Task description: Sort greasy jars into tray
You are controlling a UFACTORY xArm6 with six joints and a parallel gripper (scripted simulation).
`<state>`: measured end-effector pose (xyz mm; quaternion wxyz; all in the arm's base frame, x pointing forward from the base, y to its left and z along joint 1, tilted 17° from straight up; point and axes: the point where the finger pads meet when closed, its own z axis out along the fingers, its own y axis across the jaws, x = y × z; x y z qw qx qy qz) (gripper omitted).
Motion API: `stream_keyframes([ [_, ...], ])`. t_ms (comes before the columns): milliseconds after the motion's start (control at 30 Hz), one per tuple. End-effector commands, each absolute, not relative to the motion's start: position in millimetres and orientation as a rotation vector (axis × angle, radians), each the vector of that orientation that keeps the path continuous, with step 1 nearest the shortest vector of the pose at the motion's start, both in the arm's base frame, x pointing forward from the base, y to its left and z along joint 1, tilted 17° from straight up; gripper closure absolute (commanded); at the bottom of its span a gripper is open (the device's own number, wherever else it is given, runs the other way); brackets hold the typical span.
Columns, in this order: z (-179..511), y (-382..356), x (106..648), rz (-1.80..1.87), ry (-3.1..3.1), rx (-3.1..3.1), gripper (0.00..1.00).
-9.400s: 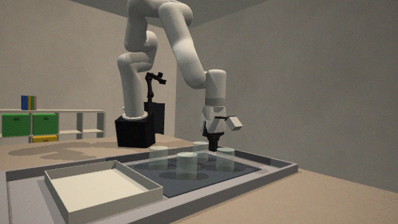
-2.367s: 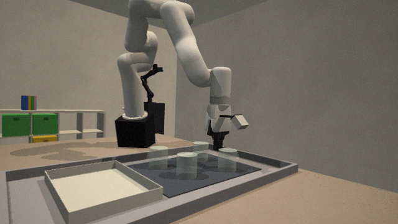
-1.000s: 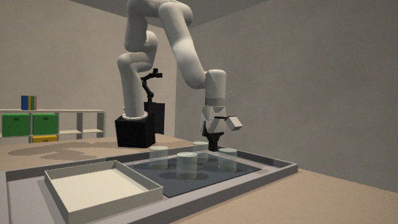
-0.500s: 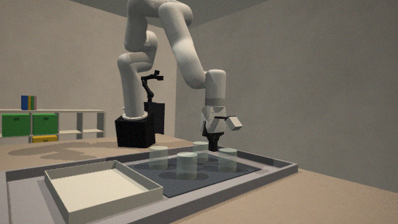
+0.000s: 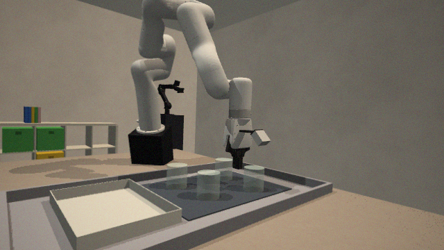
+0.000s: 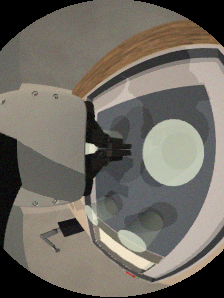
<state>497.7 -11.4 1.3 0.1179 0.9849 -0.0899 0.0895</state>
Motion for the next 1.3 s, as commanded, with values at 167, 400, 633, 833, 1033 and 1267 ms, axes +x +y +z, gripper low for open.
stream_keyframes([
  [167,3,-11,499,0.267,-0.263,2.882,1.0],
  [400,3,-11,499,0.267,-0.263,2.882,1.0],
  [633,3,-11,499,0.267,-0.263,2.882,1.0],
  [833,47,0,492,0.267,-0.263,2.882,1.0],
  [1033,76,8,487,0.267,-0.263,2.882,1.0],
  [1267,85,-37,471,0.267,-0.263,2.882,1.0],
])
